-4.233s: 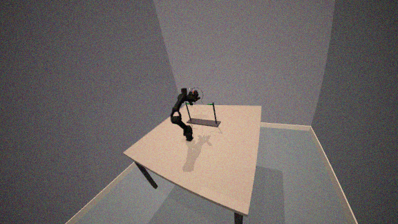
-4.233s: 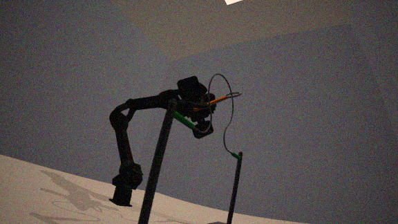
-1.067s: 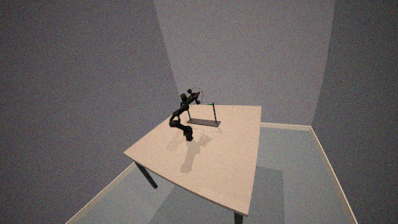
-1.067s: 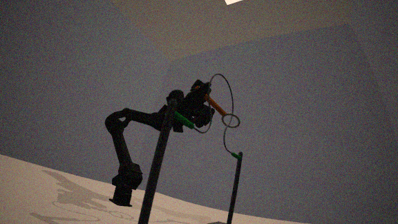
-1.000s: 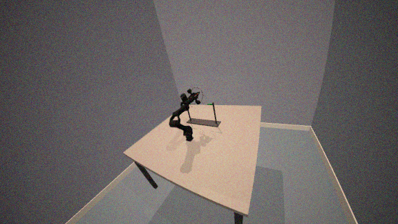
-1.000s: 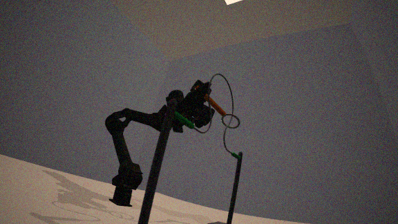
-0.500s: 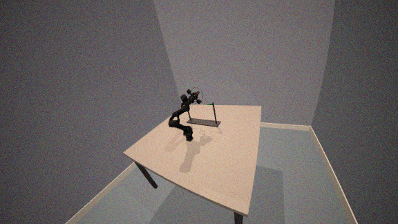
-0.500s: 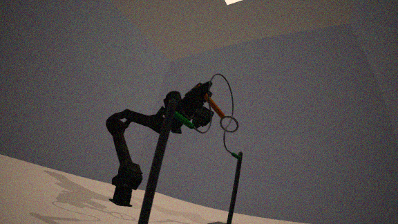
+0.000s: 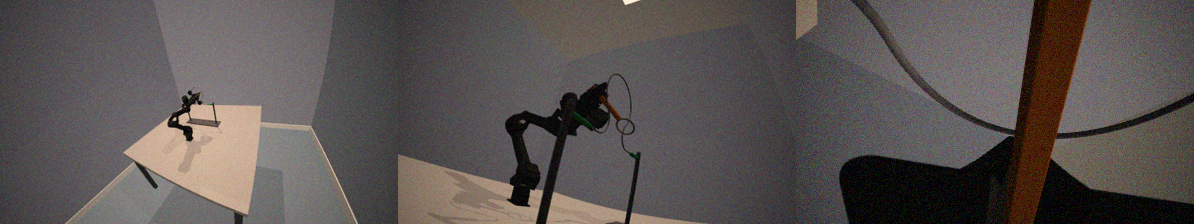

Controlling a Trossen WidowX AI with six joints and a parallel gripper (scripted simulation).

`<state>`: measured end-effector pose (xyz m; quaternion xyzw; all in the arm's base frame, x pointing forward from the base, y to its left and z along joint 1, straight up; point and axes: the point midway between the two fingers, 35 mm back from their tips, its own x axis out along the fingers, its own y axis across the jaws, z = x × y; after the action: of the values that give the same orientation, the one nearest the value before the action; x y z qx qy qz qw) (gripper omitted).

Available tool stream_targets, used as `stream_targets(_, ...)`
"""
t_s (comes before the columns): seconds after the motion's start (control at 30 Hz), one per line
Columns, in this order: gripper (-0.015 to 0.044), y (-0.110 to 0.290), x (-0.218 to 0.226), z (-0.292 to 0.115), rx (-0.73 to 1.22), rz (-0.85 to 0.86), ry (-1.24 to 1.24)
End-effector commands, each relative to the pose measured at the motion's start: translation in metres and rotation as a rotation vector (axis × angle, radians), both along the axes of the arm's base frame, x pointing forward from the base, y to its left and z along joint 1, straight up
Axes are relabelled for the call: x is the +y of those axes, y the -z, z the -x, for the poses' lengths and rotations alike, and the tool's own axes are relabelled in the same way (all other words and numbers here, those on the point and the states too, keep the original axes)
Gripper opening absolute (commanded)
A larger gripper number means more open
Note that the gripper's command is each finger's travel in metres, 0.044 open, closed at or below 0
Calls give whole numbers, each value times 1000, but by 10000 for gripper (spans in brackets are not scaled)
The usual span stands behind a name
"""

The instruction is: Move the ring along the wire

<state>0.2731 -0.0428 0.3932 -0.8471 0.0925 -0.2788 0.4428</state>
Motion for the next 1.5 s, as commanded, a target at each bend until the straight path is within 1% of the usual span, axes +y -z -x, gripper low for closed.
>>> stream_targets(0.0, -150, 6, -5, 1, -6, -37, -7)
stream_targets(0.2, -150, 18, -8, 7, -38, -106, 45)
stream_targets(0.83, -150, 88, -26, 10, -50, -558, 73)
stream_targets(1.33, -150, 143, -18, 9, -45, -920, 75)
stream_targets(1.47, -150, 157, -15, 4, -42, -1013, 35)
